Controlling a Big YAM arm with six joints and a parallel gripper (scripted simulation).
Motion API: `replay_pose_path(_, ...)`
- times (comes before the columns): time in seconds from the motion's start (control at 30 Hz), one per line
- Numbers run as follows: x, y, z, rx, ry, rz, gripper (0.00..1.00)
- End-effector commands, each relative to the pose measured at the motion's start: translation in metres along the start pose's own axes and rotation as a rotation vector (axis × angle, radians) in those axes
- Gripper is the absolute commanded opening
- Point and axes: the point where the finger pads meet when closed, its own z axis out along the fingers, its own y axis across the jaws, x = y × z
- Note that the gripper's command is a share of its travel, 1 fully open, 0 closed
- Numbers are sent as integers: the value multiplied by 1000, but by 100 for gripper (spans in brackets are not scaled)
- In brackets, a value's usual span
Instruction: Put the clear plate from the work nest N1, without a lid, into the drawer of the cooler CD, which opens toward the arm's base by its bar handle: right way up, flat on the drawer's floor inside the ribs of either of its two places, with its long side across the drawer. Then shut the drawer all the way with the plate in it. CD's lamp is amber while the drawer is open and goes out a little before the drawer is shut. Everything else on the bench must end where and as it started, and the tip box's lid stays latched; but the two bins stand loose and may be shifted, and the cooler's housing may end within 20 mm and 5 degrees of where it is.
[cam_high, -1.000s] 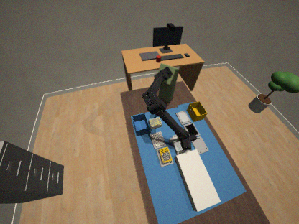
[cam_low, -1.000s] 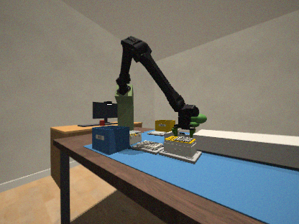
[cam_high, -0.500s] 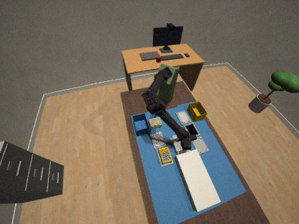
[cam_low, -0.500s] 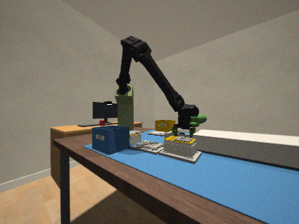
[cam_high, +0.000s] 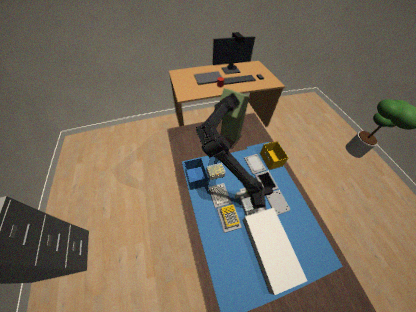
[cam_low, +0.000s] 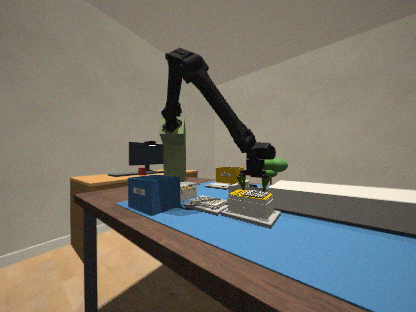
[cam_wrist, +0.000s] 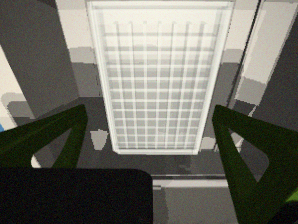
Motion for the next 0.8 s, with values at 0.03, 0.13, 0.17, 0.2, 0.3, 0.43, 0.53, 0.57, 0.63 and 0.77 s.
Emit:
replay_pose_path(0.03, -10, -12, -24, 26, -17, 0, 100)
replay_pose_path(0.13, -8, -13, -29, 28, -16, 2, 100)
replay_pose_path(0.17, -8, -13, -29, 28, -16, 2, 100)
replay_pose_path(0.2, -13, -11, -24, 21, -18, -3, 100)
replay_pose_path(0.3, -8, -13, -34, 28, -16, 2, 100)
replay_pose_path(0.43, -7, -15, -40, 31, -16, 6, 100)
replay_pose_path(0.53, -8, -12, -43, 28, -17, 2, 100)
replay_pose_path(0.57, -8, -13, -45, 28, -16, 3, 100)
replay_pose_path(0.63, -8, -14, -47, 30, -16, 4, 100)
replay_pose_path(0.77, -19, -2, -38, 6, -20, -15, 100)
